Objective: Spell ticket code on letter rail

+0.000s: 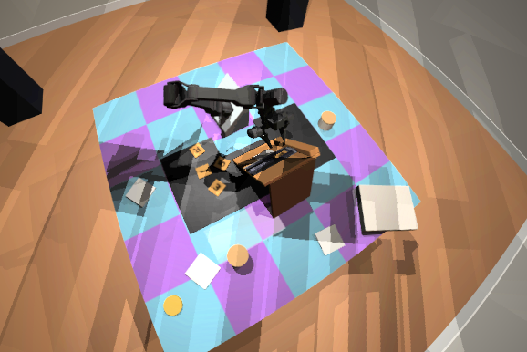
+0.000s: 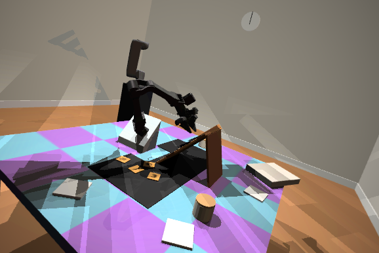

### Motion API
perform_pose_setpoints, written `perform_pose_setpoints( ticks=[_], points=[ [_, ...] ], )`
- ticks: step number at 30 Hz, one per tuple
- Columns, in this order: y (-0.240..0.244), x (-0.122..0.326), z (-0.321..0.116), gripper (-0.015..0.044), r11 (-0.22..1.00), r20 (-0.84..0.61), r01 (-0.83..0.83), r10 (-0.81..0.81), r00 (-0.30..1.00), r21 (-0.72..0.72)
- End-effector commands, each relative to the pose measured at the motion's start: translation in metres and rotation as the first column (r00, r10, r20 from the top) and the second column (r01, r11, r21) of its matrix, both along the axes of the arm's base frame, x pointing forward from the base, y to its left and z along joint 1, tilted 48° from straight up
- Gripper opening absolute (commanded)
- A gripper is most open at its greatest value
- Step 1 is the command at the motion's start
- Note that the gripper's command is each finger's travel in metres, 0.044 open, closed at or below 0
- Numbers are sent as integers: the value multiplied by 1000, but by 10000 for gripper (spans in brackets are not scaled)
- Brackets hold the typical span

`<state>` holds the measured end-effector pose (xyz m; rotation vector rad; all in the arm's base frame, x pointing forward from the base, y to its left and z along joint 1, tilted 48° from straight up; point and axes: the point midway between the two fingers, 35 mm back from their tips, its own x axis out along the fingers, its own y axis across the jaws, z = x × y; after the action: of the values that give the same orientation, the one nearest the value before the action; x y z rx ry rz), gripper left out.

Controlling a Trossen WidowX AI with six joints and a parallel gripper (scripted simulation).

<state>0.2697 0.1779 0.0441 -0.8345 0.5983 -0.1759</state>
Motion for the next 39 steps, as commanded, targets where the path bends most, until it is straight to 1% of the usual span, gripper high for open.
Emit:
perform_pose_setpoints(
  ticks=[1, 6, 17, 28, 34, 39],
  points=[
    [1, 1, 3, 295, 1000, 9, 3, -3, 1000, 5],
    [1, 1, 3, 295, 1000, 9, 3, -3, 1000, 5],
    [0, 0, 1, 6, 1000, 0, 0, 0, 1000, 1],
    [1, 1, 0, 0, 1000, -5, 3, -3, 1000, 0],
    [4, 20, 1, 0, 992, -157, 124, -126, 980, -22],
    [-1, 31, 11, 0, 962, -284, 267, -273, 919, -63]
  ],
)
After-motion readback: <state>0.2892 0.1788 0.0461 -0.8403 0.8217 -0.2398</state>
